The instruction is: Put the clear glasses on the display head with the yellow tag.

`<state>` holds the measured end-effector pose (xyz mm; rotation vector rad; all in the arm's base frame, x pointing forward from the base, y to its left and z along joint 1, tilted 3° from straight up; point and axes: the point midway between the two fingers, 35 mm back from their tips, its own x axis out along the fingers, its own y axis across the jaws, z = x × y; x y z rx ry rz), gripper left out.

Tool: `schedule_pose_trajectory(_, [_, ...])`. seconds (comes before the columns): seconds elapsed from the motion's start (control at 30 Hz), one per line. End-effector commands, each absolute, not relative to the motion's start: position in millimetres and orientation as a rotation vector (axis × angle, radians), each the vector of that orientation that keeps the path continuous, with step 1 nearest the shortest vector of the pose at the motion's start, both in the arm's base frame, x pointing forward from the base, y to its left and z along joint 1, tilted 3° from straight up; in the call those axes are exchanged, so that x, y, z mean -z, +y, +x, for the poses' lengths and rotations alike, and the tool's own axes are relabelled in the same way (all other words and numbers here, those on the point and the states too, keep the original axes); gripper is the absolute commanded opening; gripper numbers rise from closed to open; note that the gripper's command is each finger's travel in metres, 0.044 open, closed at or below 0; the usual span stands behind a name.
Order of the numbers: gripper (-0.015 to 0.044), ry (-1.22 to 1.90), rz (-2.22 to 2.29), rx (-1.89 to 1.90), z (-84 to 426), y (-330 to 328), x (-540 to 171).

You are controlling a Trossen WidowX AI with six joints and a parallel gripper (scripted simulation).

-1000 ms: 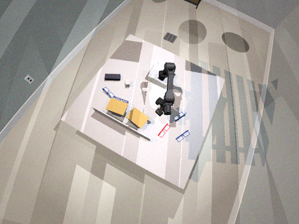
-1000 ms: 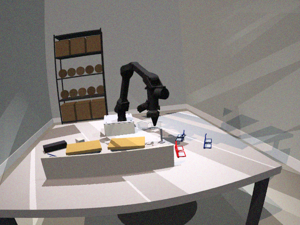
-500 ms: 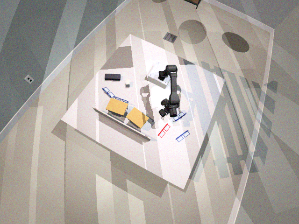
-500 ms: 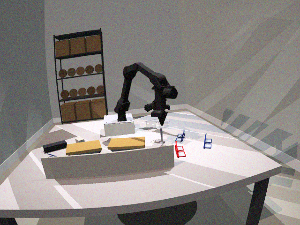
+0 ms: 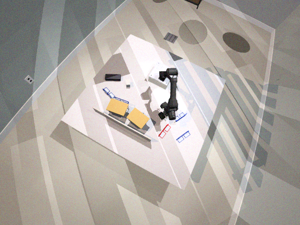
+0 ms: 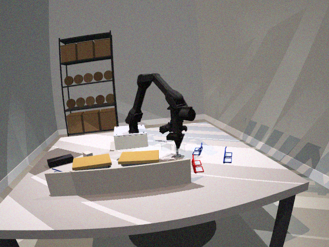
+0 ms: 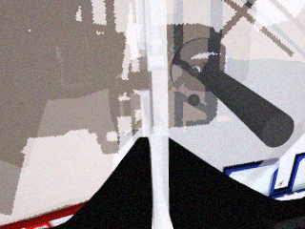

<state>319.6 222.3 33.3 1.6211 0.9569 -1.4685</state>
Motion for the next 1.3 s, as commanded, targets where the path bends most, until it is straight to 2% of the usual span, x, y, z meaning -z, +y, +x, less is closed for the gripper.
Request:
schedule_pose_trajectory(0.0, [0.0, 0.949, 1.628, 1.464, 321.1, 219.8, -33.9])
schedule_pose_trajectory(1.27, [0.0, 0.947, 1.627, 1.463, 329.6, 189.8, -32.9])
